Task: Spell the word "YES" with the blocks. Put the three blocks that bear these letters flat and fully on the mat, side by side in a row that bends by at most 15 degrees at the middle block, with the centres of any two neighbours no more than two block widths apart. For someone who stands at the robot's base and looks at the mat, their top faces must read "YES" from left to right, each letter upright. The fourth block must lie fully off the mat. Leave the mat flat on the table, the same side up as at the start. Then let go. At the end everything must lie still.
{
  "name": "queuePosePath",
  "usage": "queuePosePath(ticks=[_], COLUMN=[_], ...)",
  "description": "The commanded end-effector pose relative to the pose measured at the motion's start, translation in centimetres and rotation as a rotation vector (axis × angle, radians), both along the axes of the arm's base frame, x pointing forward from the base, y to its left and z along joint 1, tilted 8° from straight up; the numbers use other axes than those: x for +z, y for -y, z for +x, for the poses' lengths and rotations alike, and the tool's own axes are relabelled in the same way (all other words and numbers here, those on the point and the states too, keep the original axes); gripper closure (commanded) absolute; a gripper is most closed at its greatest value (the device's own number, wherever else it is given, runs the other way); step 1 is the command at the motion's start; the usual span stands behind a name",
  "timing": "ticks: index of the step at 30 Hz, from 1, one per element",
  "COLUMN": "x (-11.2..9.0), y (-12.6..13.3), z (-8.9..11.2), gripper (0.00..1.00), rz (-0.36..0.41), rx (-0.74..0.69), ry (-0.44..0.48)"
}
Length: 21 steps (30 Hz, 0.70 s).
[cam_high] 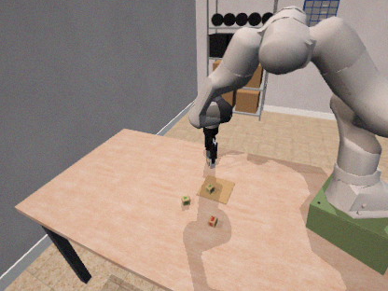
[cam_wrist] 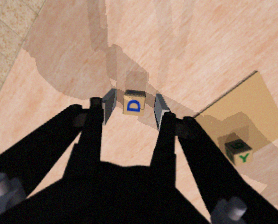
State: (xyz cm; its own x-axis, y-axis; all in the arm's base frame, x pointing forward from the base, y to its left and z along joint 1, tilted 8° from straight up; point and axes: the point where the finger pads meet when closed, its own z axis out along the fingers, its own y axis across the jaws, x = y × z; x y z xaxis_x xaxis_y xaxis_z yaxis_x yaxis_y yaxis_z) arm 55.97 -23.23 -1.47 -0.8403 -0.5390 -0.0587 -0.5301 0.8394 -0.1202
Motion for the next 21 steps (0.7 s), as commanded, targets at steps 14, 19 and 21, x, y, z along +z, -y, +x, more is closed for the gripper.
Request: queuePosePath(ticks=[14, 19, 21], x=[0.05, 0.05, 0.05], y=[0.02, 0.02, 0.02], z=[0.12, 0.12, 0.12], gripper=[0.72, 0.72, 0.72], rz=[-0.001, -0.001, -0.001], rx=[0.003, 0.003, 0.003], ry=[0.003, 0.003, 0.003])
